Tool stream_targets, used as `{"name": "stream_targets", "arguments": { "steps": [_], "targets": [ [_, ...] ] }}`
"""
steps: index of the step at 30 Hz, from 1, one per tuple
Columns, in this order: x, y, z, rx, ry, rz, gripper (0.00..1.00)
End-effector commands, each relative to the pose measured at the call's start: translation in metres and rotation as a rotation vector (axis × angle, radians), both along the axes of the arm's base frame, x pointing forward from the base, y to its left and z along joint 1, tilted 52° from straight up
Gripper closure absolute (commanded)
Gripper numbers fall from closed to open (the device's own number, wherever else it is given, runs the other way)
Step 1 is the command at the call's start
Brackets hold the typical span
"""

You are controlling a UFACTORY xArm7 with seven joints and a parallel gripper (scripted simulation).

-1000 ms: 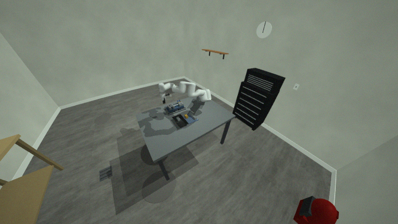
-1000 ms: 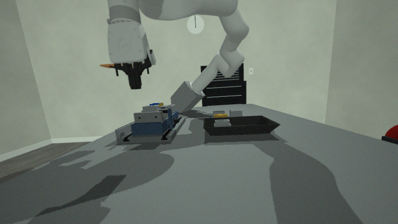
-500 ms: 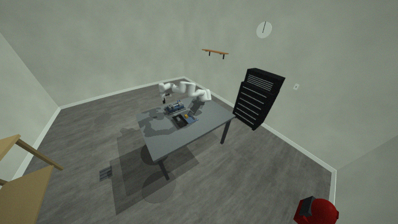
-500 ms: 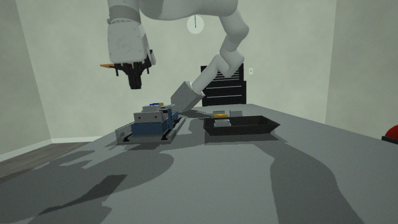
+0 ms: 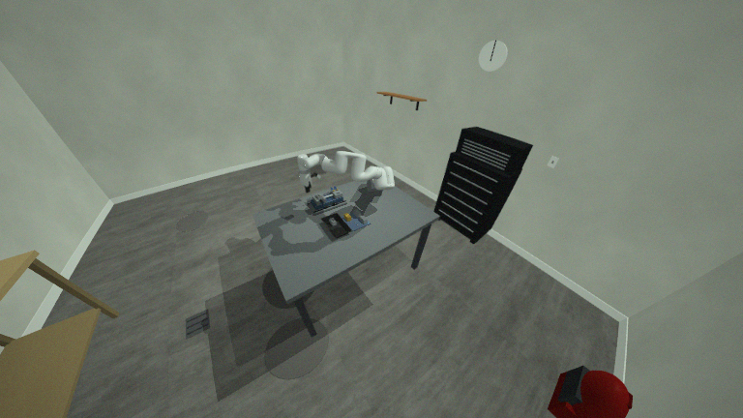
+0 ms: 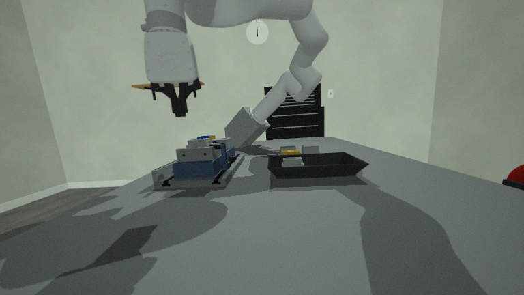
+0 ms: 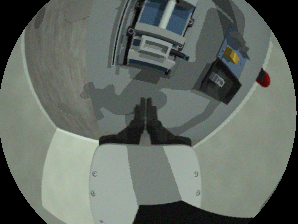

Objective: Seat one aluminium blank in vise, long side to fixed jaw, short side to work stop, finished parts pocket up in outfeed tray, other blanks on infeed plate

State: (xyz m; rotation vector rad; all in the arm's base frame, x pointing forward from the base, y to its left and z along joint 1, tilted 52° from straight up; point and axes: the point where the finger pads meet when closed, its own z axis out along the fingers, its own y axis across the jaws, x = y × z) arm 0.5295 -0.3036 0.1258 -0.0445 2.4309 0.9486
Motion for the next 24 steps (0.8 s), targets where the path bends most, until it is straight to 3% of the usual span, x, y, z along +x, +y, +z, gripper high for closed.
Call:
{"name": "stream_targets", "arguments": {
  "steps": [1,3,24],
  "targets": [
    [-0.006,-0.002,-0.001,-0.054,-0.075,0.053,1.0],
    [-0.012,-0.001,-0.003,-0.107,-0.147,0.121,1.0],
    [-0.044,0.009,-0.017,-0.383,-0.521,0.485,1.0]
  ]
}}
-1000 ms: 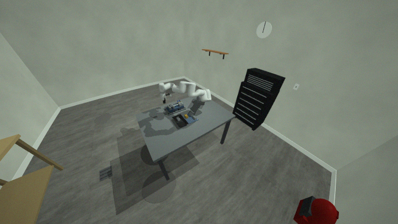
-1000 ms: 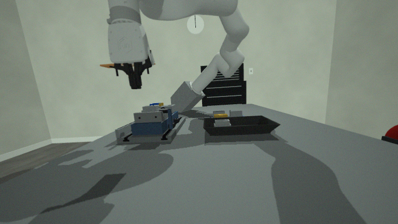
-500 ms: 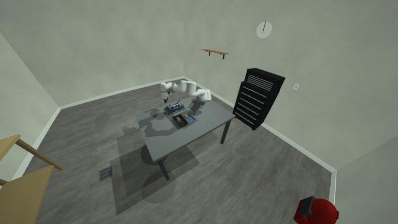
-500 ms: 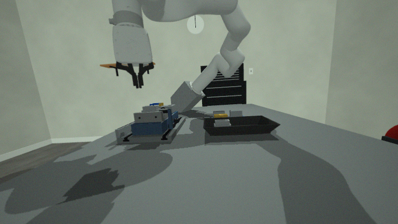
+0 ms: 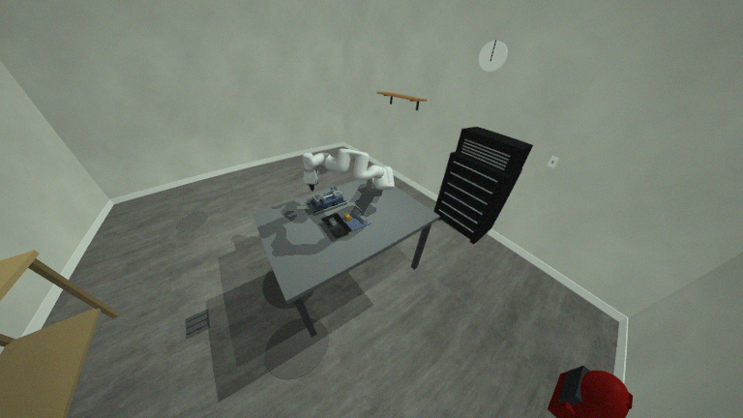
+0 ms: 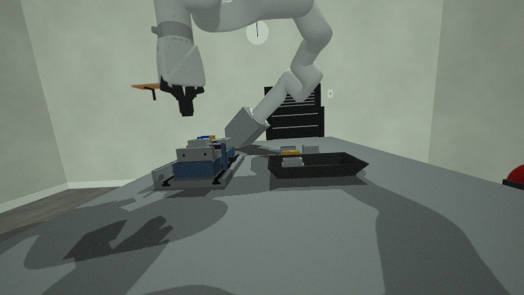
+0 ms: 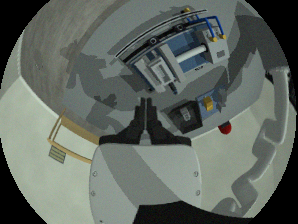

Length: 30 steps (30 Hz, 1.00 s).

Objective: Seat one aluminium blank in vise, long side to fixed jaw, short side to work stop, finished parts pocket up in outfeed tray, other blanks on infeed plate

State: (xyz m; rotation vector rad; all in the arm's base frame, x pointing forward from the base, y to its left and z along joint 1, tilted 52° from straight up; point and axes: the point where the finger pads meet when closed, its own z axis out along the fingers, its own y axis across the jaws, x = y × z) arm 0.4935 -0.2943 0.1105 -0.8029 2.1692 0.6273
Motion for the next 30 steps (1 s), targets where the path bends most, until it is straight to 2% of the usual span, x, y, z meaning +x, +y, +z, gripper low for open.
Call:
{"name": "stream_targets", "arguments": {
  "steps": [1,9,11,17,24,25,30],
  "targets": [
    [-0.01,0.0,-0.003,-0.083,-0.114,0.091,1.0],
    [-0.023,0.007,-0.008,-0.197,-0.269,0.246,1.0],
    [-0.023,0.007,-0.008,-0.197,-0.269,0.246,1.0],
    [-0.035,0.013,-0.013,-0.291,-0.398,0.375,1.0],
    [-0.037,0.014,-0.014,-0.315,-0.431,0.408,1.0],
    [-0.037,0.014,-0.014,-0.315,-0.431,0.408,0.31],
    [-0.037,0.014,-0.014,-0.315,-0.431,0.408,0.31]
  ]
}}
